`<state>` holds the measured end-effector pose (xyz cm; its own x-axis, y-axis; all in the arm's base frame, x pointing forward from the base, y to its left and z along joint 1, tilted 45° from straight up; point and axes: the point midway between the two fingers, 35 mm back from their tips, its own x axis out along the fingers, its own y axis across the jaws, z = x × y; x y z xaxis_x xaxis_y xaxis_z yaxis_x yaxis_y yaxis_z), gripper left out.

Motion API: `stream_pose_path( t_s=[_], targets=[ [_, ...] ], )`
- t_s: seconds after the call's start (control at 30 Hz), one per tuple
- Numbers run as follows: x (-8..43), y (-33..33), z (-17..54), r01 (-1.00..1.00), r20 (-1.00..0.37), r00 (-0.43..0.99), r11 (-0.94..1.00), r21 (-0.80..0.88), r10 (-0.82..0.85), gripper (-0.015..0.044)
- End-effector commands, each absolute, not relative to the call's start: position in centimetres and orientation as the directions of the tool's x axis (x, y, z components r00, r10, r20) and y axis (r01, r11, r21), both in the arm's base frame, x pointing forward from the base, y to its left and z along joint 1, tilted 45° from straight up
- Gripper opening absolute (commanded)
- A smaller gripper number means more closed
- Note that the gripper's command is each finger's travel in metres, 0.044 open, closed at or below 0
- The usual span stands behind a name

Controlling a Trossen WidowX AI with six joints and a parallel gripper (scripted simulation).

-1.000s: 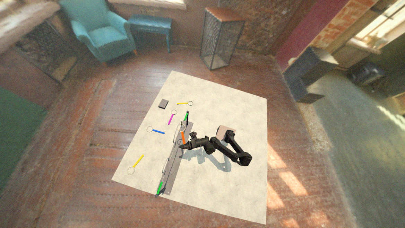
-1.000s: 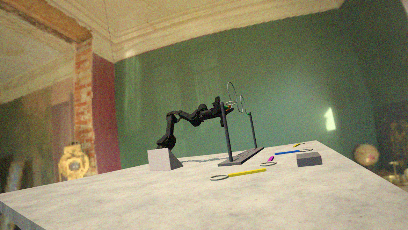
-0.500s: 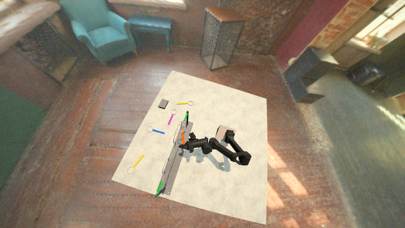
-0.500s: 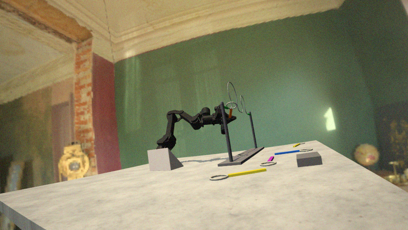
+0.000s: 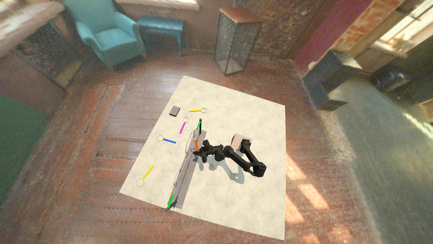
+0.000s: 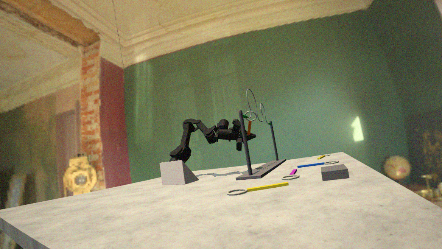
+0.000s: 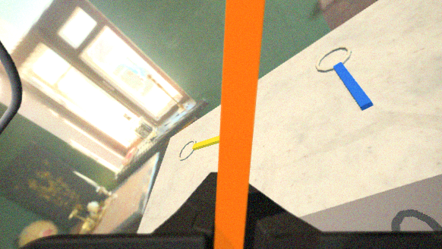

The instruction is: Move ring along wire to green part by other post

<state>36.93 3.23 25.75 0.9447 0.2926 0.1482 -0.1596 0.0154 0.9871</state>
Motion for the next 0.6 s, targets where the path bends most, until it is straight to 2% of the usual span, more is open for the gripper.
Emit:
stream_pose_path(
  t_s=[0.0, 0.57],
  targets=[
    [37.0, 3.1, 24.1, -0.142, 0.105, 0.948, 0.102, 0.985, 0.301, -0.015],
    [37.0, 1.0, 18.1, -0.092, -0.058, 0.953, 0.465, 0.88, 0.296, -0.015]
  ],
)
